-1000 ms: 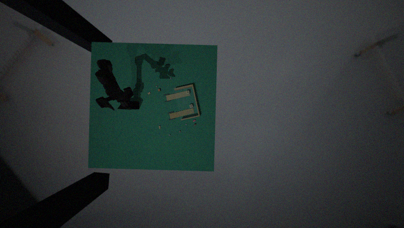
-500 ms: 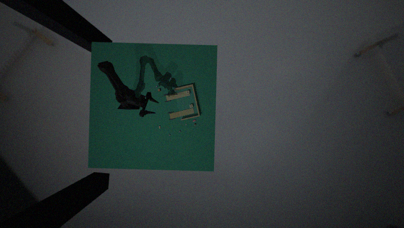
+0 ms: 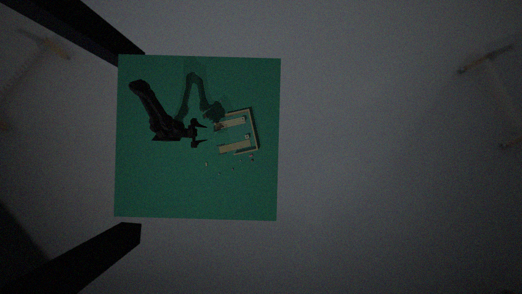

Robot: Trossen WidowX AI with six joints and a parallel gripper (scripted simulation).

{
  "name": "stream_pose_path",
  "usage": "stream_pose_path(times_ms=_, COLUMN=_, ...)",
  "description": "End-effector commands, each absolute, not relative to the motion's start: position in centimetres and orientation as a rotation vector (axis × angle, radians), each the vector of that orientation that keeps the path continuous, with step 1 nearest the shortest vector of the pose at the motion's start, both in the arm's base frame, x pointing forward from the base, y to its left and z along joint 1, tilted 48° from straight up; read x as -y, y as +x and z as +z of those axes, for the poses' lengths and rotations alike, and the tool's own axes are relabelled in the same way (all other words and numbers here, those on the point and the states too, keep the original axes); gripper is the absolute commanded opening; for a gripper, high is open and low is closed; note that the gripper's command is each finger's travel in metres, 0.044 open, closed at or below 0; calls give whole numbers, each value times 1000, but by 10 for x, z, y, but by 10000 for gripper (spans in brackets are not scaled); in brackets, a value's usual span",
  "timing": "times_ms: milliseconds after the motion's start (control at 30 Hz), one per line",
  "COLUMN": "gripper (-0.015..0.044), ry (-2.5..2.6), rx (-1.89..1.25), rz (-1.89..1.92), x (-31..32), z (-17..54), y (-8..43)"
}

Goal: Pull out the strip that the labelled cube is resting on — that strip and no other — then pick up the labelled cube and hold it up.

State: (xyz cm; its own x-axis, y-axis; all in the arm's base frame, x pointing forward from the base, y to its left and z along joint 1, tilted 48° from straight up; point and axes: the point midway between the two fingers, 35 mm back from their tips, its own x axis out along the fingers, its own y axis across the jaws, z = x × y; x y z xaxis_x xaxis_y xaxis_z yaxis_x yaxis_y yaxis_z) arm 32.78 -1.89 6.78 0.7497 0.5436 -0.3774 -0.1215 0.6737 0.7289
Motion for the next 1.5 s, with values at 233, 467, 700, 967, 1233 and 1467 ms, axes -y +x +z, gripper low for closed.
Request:
stream_pose_path(times_ms=233, gripper=400, ry=755, rx=-627, rz=411, x=17, z=67, y=326)
stream_pose_path(times_ms=467, gripper=269, ry=707, rx=-759, rz=469, x=-1, z=58, y=348)
stream_pose_path(times_ms=700, gripper=85, ry=582, rx=-1028, rz=621, x=-47, z=47, y=373)
stream_pose_path(times_ms=967, gripper=0, ry=425, rx=-1326, rz=849, x=-106, z=48, y=371)
stream_pose_path(times_ms=1233, gripper=0, ry=374, rx=-1412, rz=927, x=-124, z=53, y=363)
stream_pose_path(times_ms=1467, gripper=0, ry=374, rx=-1412, rz=927, x=-126, z=52, y=361)
